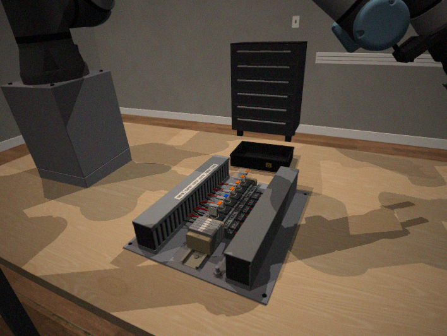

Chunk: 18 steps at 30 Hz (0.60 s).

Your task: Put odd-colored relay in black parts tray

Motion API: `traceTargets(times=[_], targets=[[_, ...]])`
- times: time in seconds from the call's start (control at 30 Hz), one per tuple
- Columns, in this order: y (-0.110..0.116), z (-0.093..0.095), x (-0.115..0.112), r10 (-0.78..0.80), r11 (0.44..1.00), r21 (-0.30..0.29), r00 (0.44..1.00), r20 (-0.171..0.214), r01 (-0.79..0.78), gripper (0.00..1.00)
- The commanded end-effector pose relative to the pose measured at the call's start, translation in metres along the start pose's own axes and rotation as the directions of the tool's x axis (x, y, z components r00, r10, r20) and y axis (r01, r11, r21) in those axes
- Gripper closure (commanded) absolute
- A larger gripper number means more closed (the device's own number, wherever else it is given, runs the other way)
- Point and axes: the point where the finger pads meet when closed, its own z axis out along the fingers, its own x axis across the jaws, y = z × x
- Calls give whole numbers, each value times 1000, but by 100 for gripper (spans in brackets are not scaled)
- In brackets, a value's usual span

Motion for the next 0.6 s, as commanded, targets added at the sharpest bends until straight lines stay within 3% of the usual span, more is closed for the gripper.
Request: traceTargets(times=[0.0, 0.57], targets=[[-8, -5, -9, -35, 999, 19, 999, 6, 35, 2], [-41, -20, -30, -146, 986, 87, 989, 6, 145, 2]])
